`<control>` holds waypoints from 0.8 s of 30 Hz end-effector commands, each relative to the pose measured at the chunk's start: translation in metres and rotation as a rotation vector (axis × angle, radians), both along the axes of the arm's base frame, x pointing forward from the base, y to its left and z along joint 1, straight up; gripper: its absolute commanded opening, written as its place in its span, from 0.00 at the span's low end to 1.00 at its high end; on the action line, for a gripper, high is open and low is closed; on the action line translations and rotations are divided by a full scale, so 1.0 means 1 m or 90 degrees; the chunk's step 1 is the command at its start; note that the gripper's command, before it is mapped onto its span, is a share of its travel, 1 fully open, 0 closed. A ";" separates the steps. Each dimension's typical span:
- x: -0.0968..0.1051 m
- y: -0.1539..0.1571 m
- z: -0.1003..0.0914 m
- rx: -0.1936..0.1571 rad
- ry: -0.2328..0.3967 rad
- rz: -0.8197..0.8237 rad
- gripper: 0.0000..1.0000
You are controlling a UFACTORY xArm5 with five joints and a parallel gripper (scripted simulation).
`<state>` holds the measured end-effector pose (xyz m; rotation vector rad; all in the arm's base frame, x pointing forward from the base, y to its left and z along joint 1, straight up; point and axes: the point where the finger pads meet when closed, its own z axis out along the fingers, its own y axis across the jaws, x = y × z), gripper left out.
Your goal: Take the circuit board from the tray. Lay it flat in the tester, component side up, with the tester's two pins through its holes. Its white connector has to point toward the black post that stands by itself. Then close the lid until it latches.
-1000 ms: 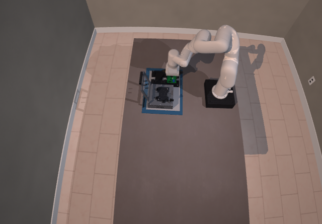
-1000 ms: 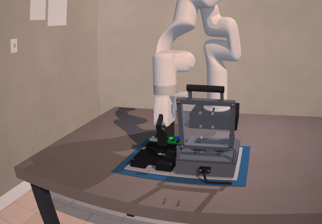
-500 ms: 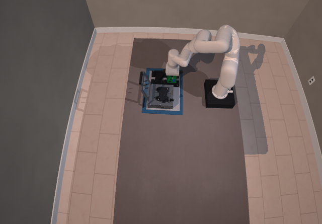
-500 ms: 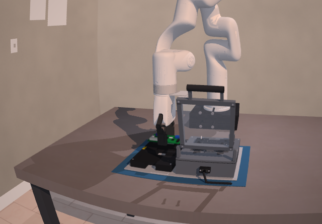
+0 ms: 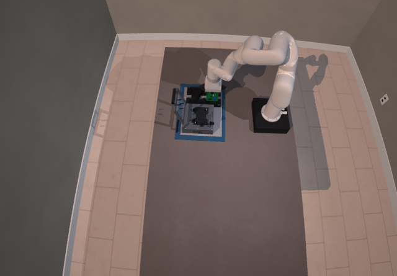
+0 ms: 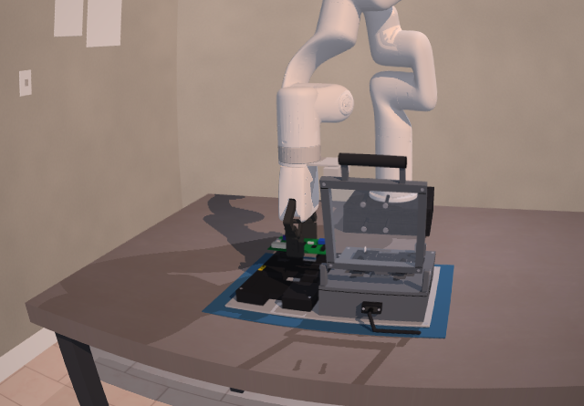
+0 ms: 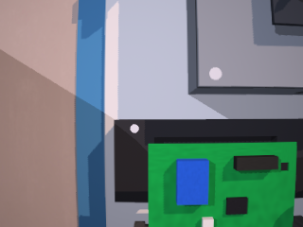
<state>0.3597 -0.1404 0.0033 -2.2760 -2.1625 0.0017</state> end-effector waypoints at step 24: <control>0.003 -0.001 0.057 -0.002 -0.006 0.000 0.79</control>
